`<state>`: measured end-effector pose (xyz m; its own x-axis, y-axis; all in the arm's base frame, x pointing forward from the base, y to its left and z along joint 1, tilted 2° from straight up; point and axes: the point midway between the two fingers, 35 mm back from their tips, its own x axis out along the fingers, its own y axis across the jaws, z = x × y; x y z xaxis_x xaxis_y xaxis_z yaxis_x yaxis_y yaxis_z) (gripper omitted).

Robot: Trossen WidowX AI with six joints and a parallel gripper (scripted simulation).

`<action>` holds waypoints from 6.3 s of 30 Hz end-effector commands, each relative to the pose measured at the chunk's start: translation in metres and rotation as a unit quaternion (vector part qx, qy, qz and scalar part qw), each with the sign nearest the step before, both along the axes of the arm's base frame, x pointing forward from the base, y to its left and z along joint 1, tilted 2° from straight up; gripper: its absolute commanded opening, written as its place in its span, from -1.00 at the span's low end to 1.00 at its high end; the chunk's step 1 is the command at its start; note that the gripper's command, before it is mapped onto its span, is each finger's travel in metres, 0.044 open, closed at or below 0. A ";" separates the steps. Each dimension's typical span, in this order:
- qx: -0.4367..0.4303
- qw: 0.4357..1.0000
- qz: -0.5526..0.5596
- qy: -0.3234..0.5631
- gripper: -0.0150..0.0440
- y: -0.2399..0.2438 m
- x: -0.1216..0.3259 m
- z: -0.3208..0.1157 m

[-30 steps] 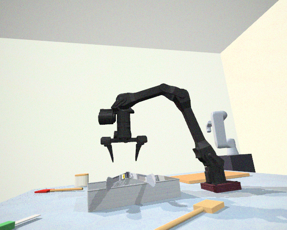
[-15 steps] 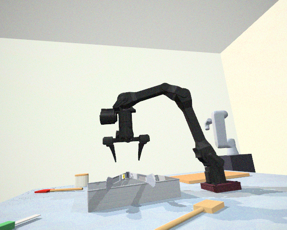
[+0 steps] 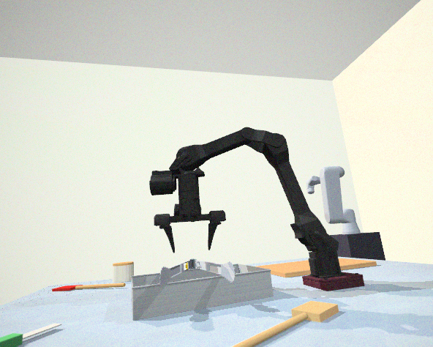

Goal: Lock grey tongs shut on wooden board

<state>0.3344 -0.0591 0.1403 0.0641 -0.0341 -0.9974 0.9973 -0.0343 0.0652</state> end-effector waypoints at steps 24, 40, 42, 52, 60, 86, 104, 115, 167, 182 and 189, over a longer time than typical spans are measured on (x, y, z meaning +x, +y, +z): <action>0.004 1.000 -0.002 0.002 1.00 0.000 0.003 -0.047; 0.004 1.000 -0.002 0.002 1.00 0.000 0.002 -0.073; 0.004 1.000 -0.002 0.002 1.00 0.000 0.002 -0.077; 0.001 1.000 -0.004 0.001 0.71 -0.001 0.002 -0.077; 0.001 1.000 -0.004 0.001 0.53 -0.001 0.002 -0.077; 0.001 1.000 -0.004 0.001 -0.06 -0.001 0.002 -0.077; 0.001 1.000 -0.004 0.001 -0.53 -0.001 0.002 -0.077; 0.001 1.000 -0.004 0.001 -1.00 -0.001 0.002 -0.075; -0.015 0.977 0.212 0.015 -1.00 -0.122 -0.056 0.048; -0.023 0.940 0.340 0.022 -1.00 -0.185 -0.109 0.049; -0.027 0.917 0.398 0.025 -1.00 -0.209 -0.139 0.049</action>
<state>0.2107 -0.2569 0.1886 0.0412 -0.0495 -0.9979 0.7511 0.6602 -0.0017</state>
